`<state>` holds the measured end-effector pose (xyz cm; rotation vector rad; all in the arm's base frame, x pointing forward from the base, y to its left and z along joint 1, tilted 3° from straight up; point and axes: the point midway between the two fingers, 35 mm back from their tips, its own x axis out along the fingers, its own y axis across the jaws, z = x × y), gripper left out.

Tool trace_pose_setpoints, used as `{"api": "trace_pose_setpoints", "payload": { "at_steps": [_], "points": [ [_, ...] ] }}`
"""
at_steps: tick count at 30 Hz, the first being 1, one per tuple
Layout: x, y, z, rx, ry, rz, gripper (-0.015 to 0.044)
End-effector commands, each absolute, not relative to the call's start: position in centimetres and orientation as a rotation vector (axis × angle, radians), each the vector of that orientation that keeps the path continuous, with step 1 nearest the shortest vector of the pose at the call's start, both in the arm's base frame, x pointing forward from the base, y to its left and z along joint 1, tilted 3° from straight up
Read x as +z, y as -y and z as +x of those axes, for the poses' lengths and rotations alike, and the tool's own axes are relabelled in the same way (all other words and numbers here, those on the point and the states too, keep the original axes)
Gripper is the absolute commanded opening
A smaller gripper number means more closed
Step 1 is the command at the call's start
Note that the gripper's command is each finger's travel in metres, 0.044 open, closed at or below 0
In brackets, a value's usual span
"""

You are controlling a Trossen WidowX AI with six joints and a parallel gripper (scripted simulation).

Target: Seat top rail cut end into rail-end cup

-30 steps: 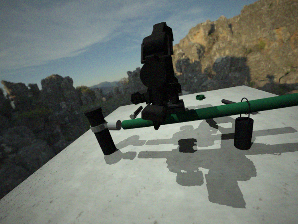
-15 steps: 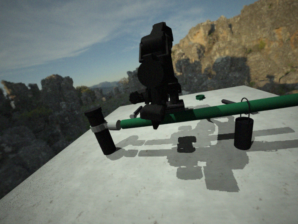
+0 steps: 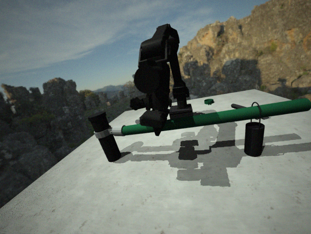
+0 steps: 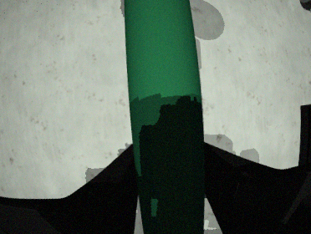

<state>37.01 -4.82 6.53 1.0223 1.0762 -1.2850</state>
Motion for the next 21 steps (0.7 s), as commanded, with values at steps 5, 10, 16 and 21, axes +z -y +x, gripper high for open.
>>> {"api": "trace_pose_setpoints", "payload": {
  "at_steps": [5, 10, 16, 21],
  "points": [
    [6.59, 5.24, 37.05, -1.288, -1.067, 1.016, 0.0000],
    [6.59, 5.24, 37.05, -1.288, -1.067, 1.016, 0.0000],
    [6.57, 5.14, 37.04, -1.287, -1.069, 1.018, 0.0000],
    [6.52, 4.84, 37.02, -1.284, -1.076, 1.022, 0.0000]
  ]
}}
